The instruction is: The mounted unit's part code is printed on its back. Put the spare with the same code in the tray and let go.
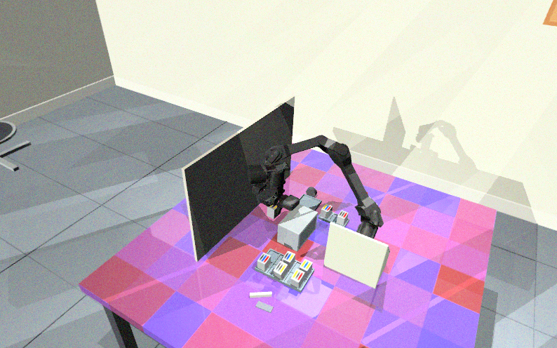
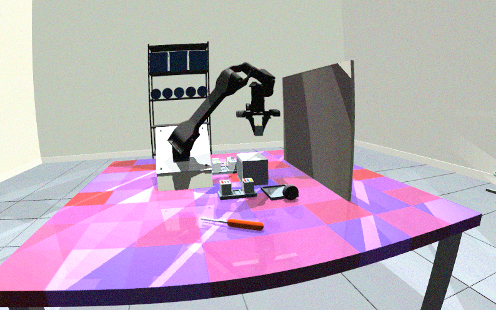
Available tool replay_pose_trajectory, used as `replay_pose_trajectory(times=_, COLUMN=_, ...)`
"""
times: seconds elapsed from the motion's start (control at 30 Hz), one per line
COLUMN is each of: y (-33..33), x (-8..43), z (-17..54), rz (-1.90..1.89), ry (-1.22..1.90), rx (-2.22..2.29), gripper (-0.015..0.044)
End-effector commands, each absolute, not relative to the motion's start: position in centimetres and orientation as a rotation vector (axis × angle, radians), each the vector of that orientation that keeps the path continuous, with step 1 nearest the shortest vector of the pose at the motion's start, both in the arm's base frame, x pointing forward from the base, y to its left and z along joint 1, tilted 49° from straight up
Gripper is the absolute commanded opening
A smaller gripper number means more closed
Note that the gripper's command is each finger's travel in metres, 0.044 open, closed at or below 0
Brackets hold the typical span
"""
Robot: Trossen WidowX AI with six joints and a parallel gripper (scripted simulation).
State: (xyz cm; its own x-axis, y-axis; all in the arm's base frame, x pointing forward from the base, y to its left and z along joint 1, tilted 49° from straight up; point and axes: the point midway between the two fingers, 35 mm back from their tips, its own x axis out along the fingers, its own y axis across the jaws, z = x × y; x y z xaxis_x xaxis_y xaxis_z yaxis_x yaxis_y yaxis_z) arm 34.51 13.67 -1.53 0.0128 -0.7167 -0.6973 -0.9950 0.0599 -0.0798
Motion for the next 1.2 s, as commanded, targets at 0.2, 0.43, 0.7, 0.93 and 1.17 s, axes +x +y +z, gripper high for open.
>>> replay_pose_trajectory(times=0.2, y=8.6, x=35.9, z=4.0, rz=0.612, ry=1.764, rx=-1.674, gripper=0.0000)
replay_pose_trajectory(times=0.43, y=4.8, x=36.5, z=8.2, rz=0.615, ry=1.758, rx=-1.695, gripper=0.0000)
replay_pose_trajectory(times=0.7, y=0.2, x=36.0, z=12.9, rz=0.608, ry=1.762, rx=-1.721, gripper=0.0000)
replay_pose_trajectory(times=0.93, y=-3.7, x=34.7, z=16.8, rz=0.596, ry=1.778, rx=-1.744, gripper=0.0000)
replay_pose_trajectory(times=1.17, y=-6.6, x=33.1, z=19.7, rz=0.584, ry=1.799, rx=-1.762, gripper=0.0000)
